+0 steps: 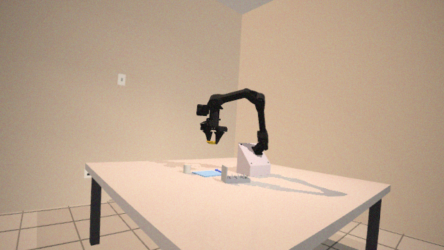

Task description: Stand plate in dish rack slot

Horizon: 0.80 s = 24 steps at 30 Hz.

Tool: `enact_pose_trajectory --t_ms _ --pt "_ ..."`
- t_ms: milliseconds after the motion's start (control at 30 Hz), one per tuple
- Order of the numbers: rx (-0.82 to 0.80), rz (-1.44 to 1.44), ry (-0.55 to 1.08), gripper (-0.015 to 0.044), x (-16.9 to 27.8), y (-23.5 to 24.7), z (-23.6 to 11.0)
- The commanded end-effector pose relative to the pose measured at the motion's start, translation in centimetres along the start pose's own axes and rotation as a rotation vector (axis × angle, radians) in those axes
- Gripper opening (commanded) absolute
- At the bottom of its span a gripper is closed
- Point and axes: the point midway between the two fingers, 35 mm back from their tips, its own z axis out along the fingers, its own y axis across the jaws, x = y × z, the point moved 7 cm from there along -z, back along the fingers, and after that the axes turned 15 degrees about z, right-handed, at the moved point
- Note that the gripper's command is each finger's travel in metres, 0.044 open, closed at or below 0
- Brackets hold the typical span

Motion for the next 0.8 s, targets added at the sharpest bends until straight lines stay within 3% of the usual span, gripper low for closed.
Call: enact_pose_trajectory --t_ms 0,767 --pt "0.004 0.017 0.007 0.0000 0.1 0.3 -0.5" --pt "0.016 0.803 -0.001 0.0000 4.3 10.7 -1.4"
